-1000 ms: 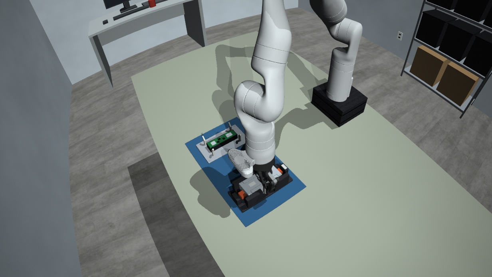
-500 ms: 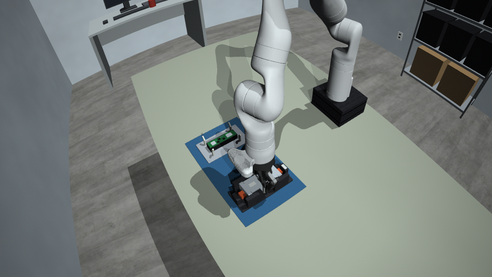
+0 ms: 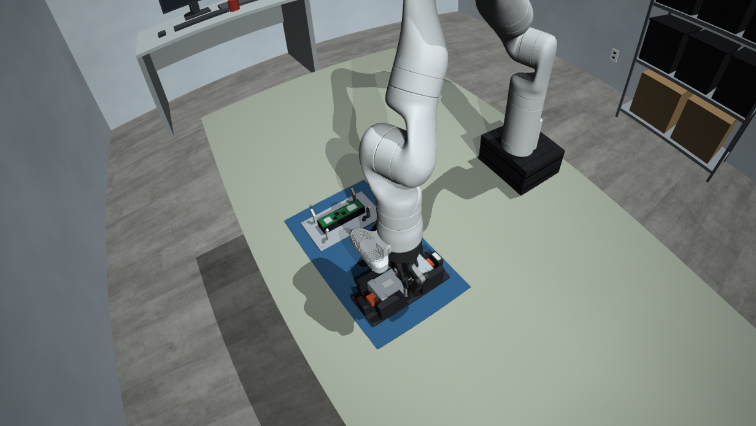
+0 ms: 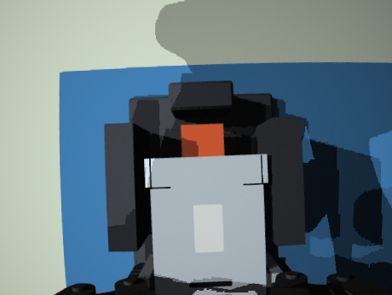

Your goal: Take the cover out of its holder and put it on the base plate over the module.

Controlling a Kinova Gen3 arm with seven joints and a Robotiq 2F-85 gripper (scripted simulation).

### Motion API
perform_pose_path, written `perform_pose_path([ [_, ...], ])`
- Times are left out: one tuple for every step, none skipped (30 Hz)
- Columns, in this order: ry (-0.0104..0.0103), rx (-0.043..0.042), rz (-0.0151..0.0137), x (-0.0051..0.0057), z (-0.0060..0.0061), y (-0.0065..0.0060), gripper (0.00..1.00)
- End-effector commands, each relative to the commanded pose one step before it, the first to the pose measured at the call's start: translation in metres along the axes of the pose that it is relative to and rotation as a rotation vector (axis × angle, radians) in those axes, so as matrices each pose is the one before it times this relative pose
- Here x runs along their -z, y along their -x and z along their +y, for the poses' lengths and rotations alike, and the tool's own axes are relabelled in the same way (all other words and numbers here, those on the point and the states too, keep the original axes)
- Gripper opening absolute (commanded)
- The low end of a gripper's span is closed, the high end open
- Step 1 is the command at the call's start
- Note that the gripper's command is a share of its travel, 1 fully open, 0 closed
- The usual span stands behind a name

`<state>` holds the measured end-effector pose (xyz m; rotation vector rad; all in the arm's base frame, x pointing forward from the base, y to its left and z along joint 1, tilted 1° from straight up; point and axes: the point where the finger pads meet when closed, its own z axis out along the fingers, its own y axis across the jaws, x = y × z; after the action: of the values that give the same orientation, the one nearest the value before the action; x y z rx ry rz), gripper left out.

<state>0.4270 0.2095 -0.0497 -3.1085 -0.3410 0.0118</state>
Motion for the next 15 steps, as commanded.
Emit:
perform_pose_path([
  [-0.00047, -0.00008, 0.00197, 0.00082, -0.00018, -0.00073, 0.00],
  [0.00000, 0.00000, 0.00000, 0.00000, 0.00000, 0.00000, 0.00],
  [0.00000, 0.00000, 0.00000, 0.00000, 0.00000, 0.00000, 0.00],
  [0.00000, 0.00000, 0.00000, 0.00000, 0.00000, 0.00000, 0.00],
  [0.00000, 0.00000, 0.00000, 0.00000, 0.00000, 0.00000, 0.00],
  [0.00000, 0.00000, 0.00000, 0.00000, 0.00000, 0.00000, 0.00],
  [0.00000, 0.00000, 0.00000, 0.00000, 0.00000, 0.00000, 0.00],
  [0.00000, 0.00000, 0.00000, 0.00000, 0.00000, 0.00000, 0.00],
  [0.00000, 0.00000, 0.00000, 0.00000, 0.00000, 0.00000, 0.00],
  [0.00000, 0.00000, 0.00000, 0.00000, 0.00000, 0.00000, 0.00],
  [0.00000, 0.00000, 0.00000, 0.00000, 0.00000, 0.00000, 0.00],
  [0.00000, 0.00000, 0.00000, 0.00000, 0.00000, 0.00000, 0.00],
  [-0.00001, 0.00006, -0.00004, 0.00301, 0.00001, 0.00002, 0.00],
  [0.00000, 0.00000, 0.00000, 0.00300, 0.00000, 0.00000, 0.00],
  [0.00000, 0.00000, 0.00000, 0.00300, 0.00000, 0.00000, 0.00],
])
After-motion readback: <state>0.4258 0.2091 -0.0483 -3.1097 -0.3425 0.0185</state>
